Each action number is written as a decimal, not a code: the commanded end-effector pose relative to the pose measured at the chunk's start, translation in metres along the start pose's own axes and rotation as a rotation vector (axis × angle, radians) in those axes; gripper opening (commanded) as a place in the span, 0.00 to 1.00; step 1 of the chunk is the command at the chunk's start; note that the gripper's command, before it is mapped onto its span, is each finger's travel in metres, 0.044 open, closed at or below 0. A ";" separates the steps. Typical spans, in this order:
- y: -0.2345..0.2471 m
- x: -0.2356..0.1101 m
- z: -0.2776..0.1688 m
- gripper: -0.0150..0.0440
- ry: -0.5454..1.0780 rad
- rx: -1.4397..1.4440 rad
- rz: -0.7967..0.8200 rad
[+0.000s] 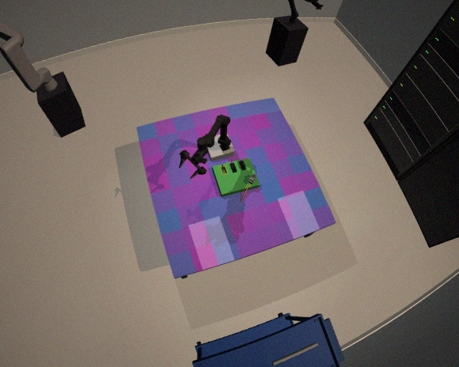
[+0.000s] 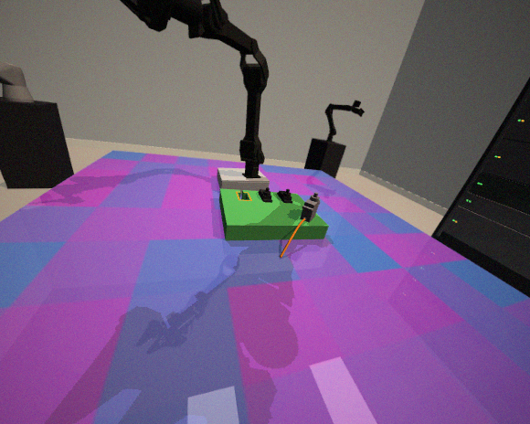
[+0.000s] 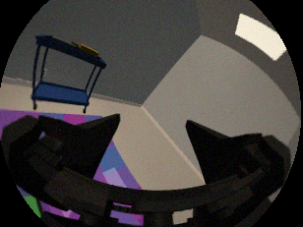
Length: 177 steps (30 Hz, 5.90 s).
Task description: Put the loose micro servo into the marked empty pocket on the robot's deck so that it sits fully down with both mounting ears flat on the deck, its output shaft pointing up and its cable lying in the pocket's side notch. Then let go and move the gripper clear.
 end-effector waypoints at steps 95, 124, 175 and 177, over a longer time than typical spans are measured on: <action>0.399 -0.297 -0.101 1.00 -0.463 -1.902 1.936; 0.411 -0.297 -0.121 0.60 -0.463 -1.902 1.936; 0.339 -0.302 -0.128 0.25 -0.458 -1.905 1.939; 0.333 -0.294 -0.131 0.25 -0.457 -1.906 1.939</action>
Point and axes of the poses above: the point midway between the two fingers, 35 mm back from their tips, its own x axis out along the fingers, its own y axis across the jaws, z = x × y, the point moved 5 cm from there along -x, back along the fingers, and after that the axes turned 5 degrees about x, right-handed, at the moved point
